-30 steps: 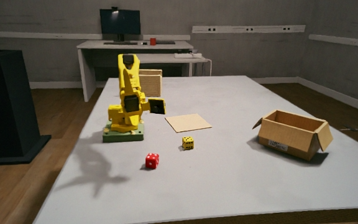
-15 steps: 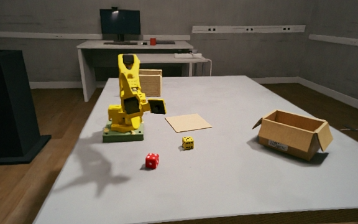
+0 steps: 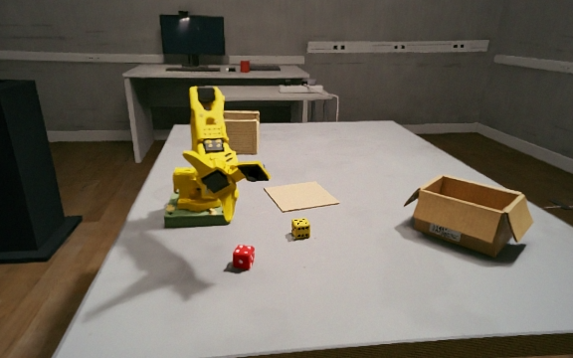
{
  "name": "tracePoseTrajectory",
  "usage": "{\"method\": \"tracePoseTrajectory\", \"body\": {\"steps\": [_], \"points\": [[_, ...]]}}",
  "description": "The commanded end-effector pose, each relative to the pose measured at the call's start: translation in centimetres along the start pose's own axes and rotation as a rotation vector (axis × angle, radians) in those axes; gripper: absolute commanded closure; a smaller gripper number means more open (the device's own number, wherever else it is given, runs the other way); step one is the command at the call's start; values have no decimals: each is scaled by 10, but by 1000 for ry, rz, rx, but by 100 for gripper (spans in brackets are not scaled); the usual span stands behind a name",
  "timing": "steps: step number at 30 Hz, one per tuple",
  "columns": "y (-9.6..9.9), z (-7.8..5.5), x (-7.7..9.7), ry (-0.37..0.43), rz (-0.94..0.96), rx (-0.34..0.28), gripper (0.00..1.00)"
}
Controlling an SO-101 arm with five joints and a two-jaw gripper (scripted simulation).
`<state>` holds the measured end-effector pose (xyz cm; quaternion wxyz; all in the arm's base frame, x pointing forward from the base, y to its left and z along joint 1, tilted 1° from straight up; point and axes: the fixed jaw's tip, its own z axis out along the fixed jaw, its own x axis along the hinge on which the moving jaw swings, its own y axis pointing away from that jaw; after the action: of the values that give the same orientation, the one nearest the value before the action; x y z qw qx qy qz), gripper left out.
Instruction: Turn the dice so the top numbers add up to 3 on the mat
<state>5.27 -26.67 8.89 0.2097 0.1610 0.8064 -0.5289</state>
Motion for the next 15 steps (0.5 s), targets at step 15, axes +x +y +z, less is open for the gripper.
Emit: {"method": "tracePoseTrajectory", "body": {"steps": [15], "points": [[52,-17,7,242,551,-296,44]]}}
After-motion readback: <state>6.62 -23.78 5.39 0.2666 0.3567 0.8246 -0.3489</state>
